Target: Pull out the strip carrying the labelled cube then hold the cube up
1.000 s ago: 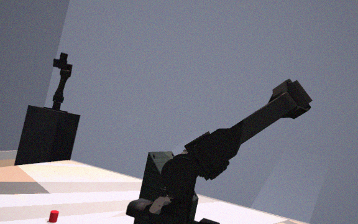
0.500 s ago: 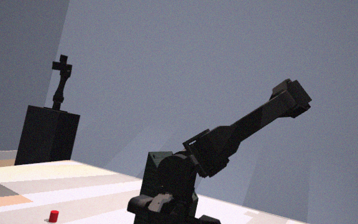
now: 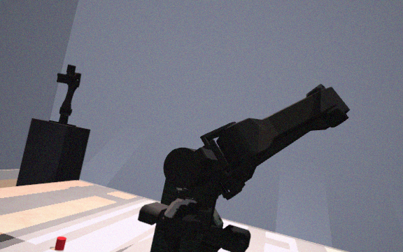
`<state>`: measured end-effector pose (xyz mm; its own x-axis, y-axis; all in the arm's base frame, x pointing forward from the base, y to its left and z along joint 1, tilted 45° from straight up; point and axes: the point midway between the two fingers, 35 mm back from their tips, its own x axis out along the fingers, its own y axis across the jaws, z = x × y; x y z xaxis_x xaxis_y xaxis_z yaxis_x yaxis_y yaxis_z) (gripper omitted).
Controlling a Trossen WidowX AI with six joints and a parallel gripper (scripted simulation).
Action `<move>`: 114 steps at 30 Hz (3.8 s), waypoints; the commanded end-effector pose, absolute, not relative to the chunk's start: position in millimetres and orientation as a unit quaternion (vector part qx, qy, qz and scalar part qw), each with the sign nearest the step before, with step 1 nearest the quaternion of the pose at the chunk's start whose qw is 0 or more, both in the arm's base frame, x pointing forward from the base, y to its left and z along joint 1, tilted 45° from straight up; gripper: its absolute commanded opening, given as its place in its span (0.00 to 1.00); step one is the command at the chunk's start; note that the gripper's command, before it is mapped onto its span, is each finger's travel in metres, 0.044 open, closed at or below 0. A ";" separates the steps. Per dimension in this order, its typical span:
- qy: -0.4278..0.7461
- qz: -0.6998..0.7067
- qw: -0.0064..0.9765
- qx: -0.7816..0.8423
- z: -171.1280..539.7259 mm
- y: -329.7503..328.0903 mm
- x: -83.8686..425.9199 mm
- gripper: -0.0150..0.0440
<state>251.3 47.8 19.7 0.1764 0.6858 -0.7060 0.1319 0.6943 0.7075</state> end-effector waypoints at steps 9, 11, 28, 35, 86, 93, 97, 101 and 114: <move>0.609 0.205 0.689 0.335 26.5 33.6 298.0 1.00; 0.609 0.205 0.689 0.335 27.8 31.0 306.2 1.00; 0.608 0.205 0.691 0.334 37.6 8.0 376.8 1.00; 0.607 0.205 0.691 0.334 40.0 -0.6 405.8 1.00; 0.605 0.207 0.695 0.330 3.8 31.8 437.2 0.59; 0.605 0.207 0.695 0.330 3.8 31.8 437.2 0.48; 0.605 0.207 0.695 0.330 3.8 31.8 437.2 0.40; 0.605 0.207 0.694 0.330 5.9 28.6 431.0 0.25; 0.608 0.205 0.691 0.334 21.7 7.4 373.6 0.25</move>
